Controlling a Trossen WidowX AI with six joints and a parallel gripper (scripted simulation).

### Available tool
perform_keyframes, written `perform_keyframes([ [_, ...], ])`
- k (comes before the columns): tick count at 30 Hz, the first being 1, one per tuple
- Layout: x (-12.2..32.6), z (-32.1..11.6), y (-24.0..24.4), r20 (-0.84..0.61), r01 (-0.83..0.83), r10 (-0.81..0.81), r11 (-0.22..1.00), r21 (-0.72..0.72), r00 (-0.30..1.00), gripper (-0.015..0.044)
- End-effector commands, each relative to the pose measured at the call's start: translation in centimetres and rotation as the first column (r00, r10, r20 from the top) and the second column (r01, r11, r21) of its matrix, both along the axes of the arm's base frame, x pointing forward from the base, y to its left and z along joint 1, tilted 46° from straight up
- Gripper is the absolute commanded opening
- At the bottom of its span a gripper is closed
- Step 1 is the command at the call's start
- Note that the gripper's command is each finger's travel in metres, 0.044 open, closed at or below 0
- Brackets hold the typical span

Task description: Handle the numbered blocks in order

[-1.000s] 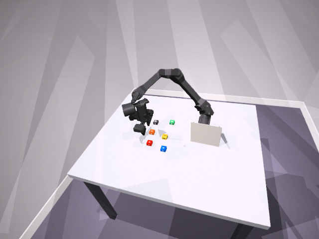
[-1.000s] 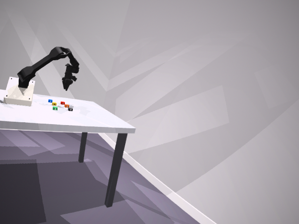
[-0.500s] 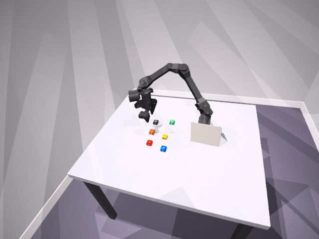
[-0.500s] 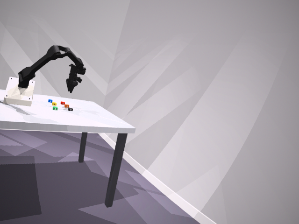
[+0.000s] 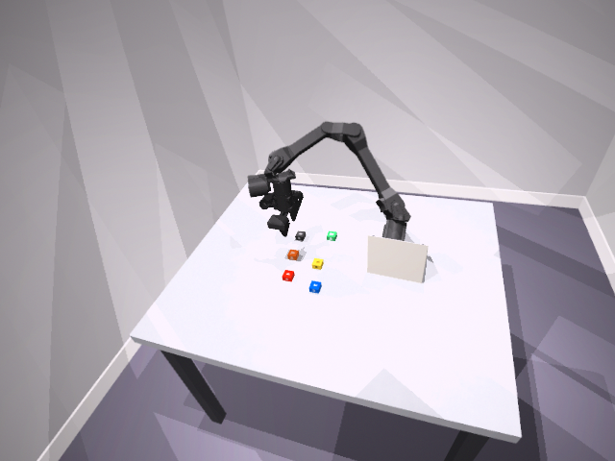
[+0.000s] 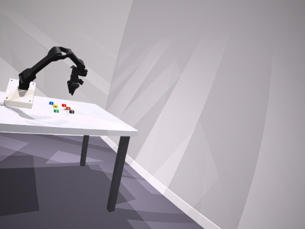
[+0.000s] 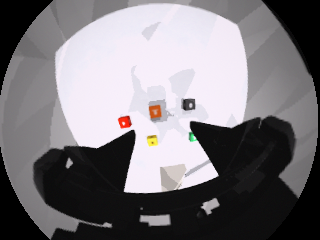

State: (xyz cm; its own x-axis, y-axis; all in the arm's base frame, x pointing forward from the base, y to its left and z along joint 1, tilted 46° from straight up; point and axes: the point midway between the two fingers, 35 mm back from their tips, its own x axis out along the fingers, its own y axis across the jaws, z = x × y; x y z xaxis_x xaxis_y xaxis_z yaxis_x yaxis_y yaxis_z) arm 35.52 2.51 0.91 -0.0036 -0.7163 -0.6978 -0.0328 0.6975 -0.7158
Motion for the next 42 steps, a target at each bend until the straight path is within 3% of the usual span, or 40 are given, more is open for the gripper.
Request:
perform_keyframes([
  [1, 0.0, 0.3, -0.3, -0.003, -0.003, 0.003, 1.000, -0.003, 1.000, 0.0400],
  [8, 0.5, 7.5, -7.3, -0.003, -0.003, 0.003, 1.000, -0.007, 1.000, 0.0400],
  [32, 0.5, 7.5, -7.3, -0.003, -0.003, 0.003, 1.000, -0.007, 1.000, 0.0400],
  [38, 0.5, 2.1, -12.9, -0.003, -0.003, 0.003, 1.000, -0.009, 1.000, 0.0400],
  [42, 0.5, 1.9, -13.1, -0.003, -0.003, 0.003, 1.000, -0.010, 1.000, 0.0400],
])
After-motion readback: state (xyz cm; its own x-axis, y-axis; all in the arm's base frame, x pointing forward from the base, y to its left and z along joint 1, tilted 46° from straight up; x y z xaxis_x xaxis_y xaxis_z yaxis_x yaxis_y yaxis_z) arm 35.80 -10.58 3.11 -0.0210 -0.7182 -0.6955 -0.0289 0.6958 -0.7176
